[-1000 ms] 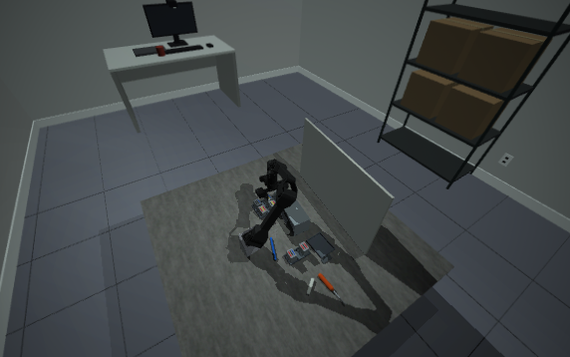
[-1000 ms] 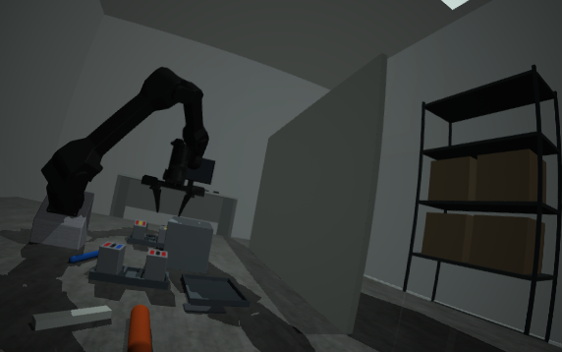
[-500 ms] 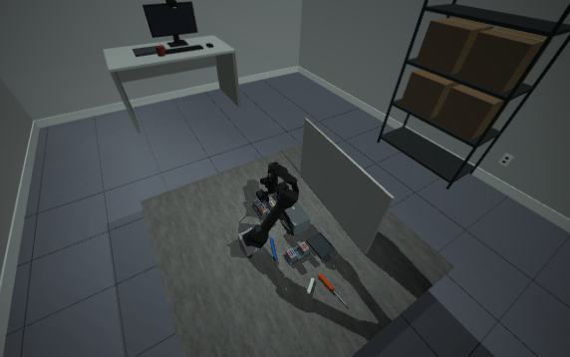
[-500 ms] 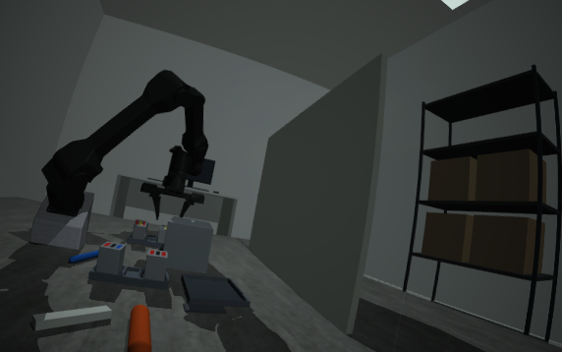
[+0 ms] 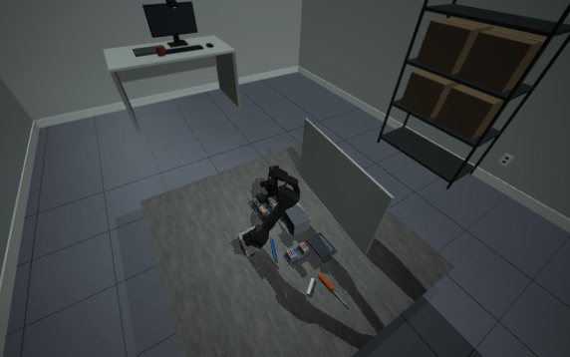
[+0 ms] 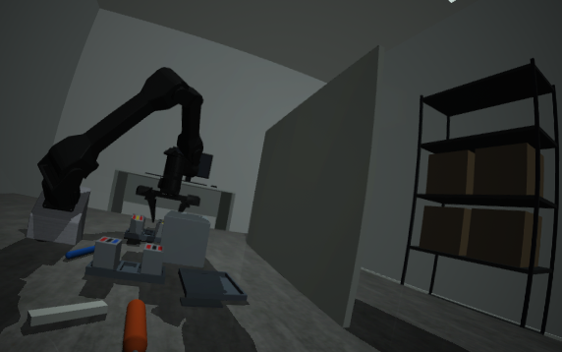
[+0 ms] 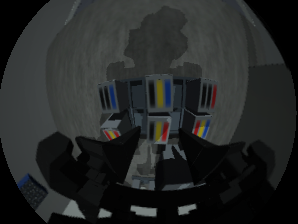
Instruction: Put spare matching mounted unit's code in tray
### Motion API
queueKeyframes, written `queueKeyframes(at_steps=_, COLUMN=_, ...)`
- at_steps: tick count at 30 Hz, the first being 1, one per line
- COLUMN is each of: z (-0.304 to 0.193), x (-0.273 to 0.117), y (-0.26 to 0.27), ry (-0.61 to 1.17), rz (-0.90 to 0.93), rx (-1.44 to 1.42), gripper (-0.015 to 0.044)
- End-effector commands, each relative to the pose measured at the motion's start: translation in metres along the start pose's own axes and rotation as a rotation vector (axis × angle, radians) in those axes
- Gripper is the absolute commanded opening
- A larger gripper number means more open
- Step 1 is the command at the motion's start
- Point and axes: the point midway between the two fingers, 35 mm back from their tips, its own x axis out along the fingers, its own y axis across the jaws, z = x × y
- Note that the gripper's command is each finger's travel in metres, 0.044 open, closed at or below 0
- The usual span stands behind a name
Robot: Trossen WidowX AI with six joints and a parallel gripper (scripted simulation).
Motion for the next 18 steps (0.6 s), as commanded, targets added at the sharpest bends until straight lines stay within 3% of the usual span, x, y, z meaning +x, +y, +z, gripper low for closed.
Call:
queueKeyframes(at_steps=1, z=-0.001, x=0.008, y=0.001, ry=0.007, rz=-0.002, rx=-0.007, gripper=0.0300)
queueKeyframes(at_steps=18, z=-0.003, x=0.032, y=0.003, ry=0.010, rz=-0.003, rx=-0.007, gripper=0.0300)
